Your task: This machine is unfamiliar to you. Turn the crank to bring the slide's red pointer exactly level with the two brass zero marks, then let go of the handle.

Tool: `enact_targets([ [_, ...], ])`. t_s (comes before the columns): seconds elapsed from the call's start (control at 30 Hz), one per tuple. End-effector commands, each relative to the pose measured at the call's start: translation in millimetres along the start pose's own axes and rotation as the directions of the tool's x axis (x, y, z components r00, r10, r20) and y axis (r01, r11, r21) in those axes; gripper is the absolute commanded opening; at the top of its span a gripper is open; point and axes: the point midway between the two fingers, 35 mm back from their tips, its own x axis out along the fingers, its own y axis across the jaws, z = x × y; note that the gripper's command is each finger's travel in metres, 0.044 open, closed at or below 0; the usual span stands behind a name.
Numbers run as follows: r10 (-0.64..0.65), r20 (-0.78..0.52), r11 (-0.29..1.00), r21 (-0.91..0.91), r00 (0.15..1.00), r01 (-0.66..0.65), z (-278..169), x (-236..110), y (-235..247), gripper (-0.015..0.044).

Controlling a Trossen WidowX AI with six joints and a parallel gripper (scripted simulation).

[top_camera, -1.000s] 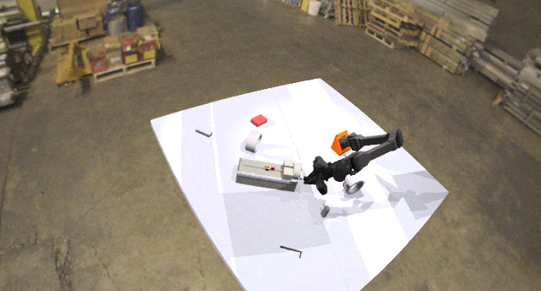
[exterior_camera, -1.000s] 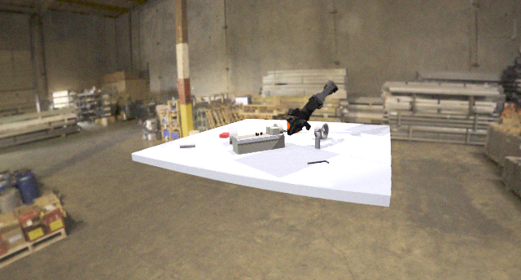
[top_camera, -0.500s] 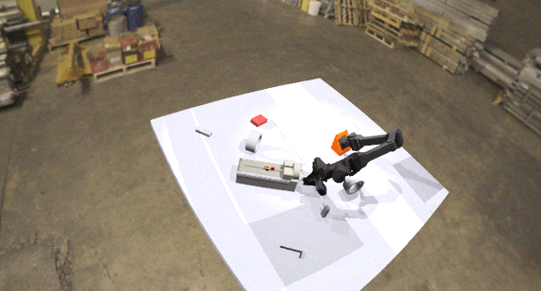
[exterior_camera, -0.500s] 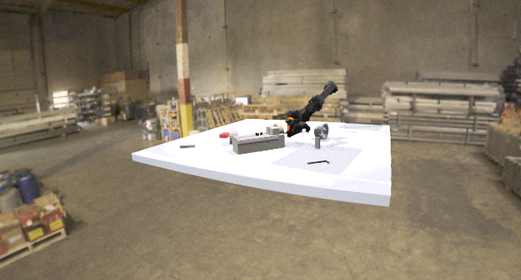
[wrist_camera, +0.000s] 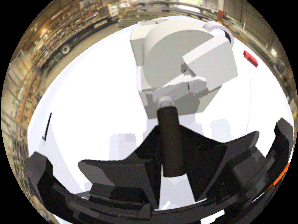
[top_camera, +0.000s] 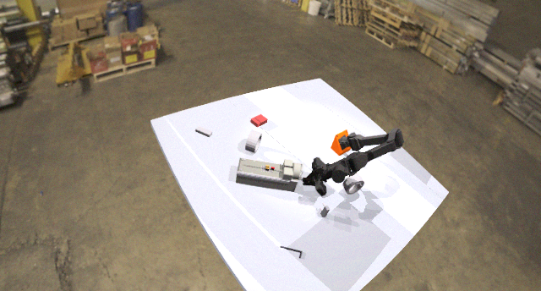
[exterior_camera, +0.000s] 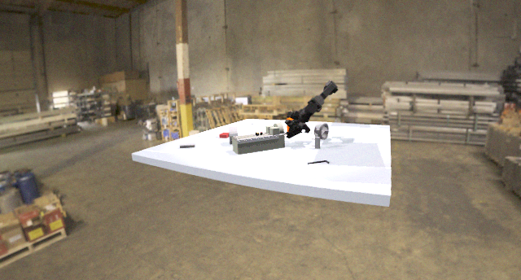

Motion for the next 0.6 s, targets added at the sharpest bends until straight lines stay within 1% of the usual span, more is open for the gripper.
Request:
enact_targets([
  [0.0, -0.014, -0.013, 1.0, 0.001, 1.0, 0.014, -4.9, 5.1, -6.3, 0.0],
  [0.57, -0.014, -0.013, 1.0, 0.001, 1.0, 0.014, -6.2, 6.6, -9.7, 0.0],
])
